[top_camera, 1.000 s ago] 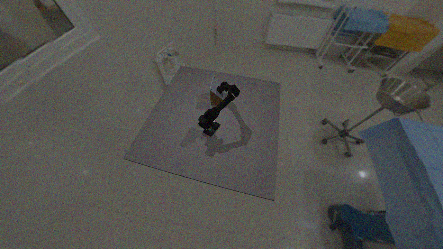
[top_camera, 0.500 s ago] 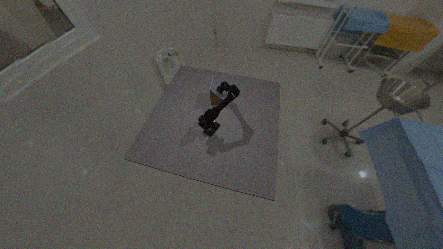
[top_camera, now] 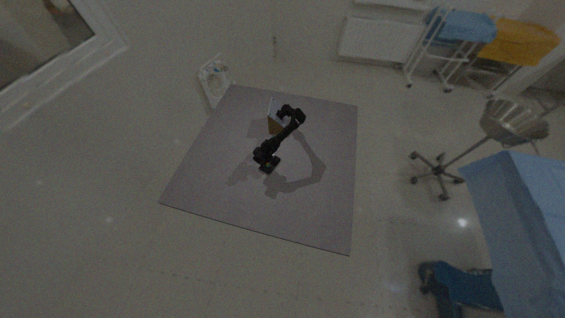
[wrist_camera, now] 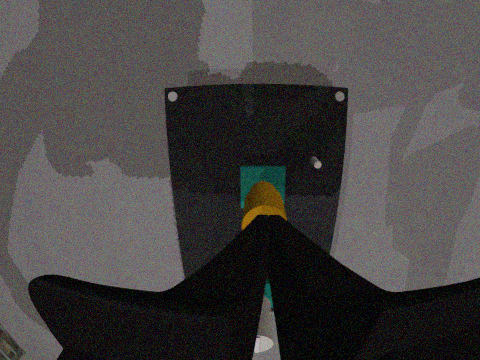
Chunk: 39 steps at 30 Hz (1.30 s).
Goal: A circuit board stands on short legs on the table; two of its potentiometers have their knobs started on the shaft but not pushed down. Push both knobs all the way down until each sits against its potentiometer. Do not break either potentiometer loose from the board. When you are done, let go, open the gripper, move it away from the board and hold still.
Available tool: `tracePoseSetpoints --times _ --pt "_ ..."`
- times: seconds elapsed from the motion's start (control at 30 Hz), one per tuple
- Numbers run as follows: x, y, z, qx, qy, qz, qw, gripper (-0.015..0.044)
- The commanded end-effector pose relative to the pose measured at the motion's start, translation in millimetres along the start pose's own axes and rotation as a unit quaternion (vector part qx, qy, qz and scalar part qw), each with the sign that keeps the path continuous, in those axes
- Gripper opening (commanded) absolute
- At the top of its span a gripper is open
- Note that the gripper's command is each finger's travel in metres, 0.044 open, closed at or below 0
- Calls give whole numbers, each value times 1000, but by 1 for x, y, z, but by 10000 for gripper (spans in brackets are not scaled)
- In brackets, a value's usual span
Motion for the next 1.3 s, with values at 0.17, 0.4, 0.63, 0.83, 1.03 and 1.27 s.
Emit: tracePoseSetpoints --times 0.17,0.4,0.63,0.83,1.03,1.27 --pt "7 2 1 -5 3 1 1000 0" --pt "2 2 1 -5 3 1 1000 0" --pt "-9 2 1 -5 3 1 1000 0" --pt "-10 2 0 -2 6 2 1000 26" --pt "-10 2 0 -2 6 2 1000 184" --pt "-26 -7 -43 -2 6 0 1000 368"
Point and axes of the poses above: the point midway between the two fingers, 35 mm back from their tips, its own x axis out along the fingers, its own y axis across the jaws, z = x × y, the point moved 8 cm from there along -x, back along the fingers, and after that the axes turned 9 degrees about -x, right-handed, at the moved point
